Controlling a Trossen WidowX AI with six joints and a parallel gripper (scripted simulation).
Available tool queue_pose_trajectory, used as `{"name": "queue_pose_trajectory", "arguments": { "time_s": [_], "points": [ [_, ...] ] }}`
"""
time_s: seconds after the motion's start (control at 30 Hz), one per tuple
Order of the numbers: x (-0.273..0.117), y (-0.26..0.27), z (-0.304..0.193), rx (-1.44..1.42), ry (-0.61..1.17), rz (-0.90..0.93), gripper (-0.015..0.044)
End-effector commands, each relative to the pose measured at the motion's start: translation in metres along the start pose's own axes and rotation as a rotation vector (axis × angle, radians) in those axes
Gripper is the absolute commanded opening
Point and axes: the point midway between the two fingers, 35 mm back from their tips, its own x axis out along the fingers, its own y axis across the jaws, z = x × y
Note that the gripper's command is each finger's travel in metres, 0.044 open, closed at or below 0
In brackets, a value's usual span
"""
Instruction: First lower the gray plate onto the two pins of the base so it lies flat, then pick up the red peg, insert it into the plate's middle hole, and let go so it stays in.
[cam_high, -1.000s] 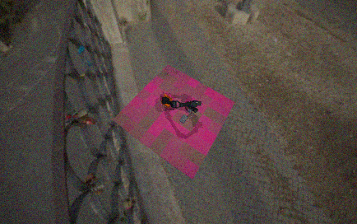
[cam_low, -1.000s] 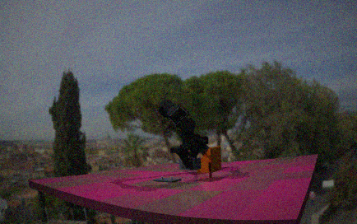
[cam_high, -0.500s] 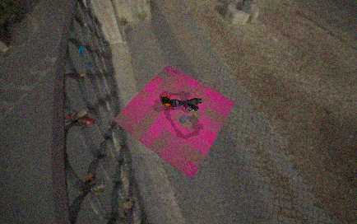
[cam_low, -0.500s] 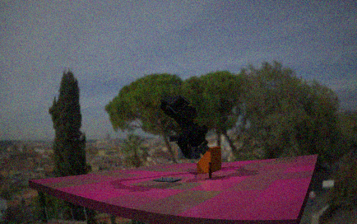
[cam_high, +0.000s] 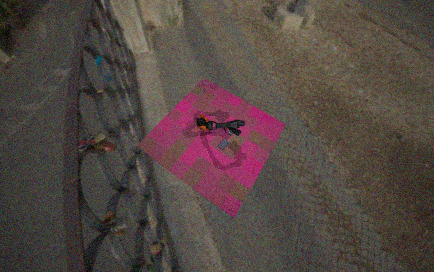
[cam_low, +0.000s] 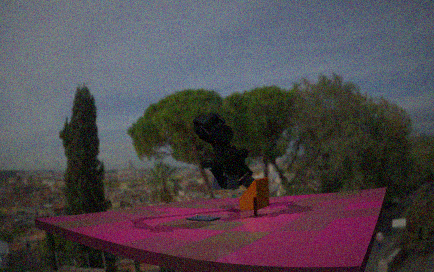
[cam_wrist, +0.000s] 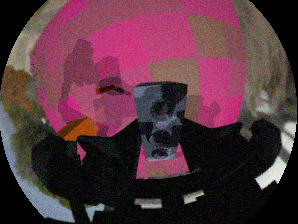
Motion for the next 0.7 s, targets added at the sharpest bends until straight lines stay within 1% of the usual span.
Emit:
{"name": "queue_pose_trajectory", "arguments": {
  "time_s": [0.0, 0.67],
  "points": [
    [0.007, -0.003, -0.013, -0.007, 0.000, 0.003, 0.0000],
    [0.039, -0.012, -0.070, -0.050, -0.001, 0.001, 0.0000]
  ]
}}
